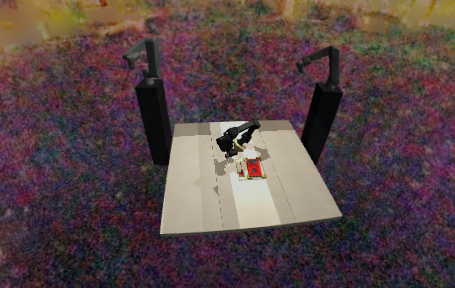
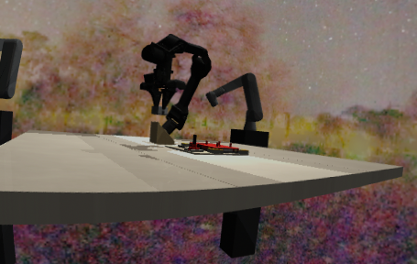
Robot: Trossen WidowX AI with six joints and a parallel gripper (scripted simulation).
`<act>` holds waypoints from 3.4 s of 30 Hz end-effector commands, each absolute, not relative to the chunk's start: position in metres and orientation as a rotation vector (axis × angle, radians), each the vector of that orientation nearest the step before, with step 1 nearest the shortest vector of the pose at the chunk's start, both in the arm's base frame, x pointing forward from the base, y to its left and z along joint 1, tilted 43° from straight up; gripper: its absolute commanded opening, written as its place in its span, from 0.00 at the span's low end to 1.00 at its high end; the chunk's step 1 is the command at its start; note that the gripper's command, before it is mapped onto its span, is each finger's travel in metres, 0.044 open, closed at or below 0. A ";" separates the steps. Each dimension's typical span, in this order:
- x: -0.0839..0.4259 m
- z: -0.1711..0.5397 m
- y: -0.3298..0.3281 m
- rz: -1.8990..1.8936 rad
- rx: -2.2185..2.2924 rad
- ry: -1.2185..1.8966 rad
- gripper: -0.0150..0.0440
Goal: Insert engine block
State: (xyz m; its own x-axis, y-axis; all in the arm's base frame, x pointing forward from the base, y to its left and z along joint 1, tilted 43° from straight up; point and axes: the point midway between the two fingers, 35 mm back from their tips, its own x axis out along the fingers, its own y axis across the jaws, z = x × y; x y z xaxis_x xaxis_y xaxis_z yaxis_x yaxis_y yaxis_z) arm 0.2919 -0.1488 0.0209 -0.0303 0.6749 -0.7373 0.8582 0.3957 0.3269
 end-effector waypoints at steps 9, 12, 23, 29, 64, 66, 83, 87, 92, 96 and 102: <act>0.309 0.036 -0.123 -0.136 1.213 1.740 0.25; 0.312 0.039 -0.115 -0.102 1.180 1.733 0.25; 0.324 0.053 -0.085 0.024 1.061 1.704 0.25; 0.328 0.060 -0.068 0.093 0.996 1.686 0.25; 0.335 0.103 0.035 0.513 0.633 1.547 0.25; 0.334 0.105 0.040 0.537 0.613 1.537 0.25; 0.330 0.117 0.070 0.678 0.495 1.475 0.48; 0.330 0.117 0.070 0.678 0.495 1.475 0.52; 0.330 0.117 0.070 0.678 0.495 1.475 0.52; 0.330 0.117 0.070 0.678 0.495 1.475 0.52; 0.330 0.117 0.070 0.678 0.495 1.475 0.52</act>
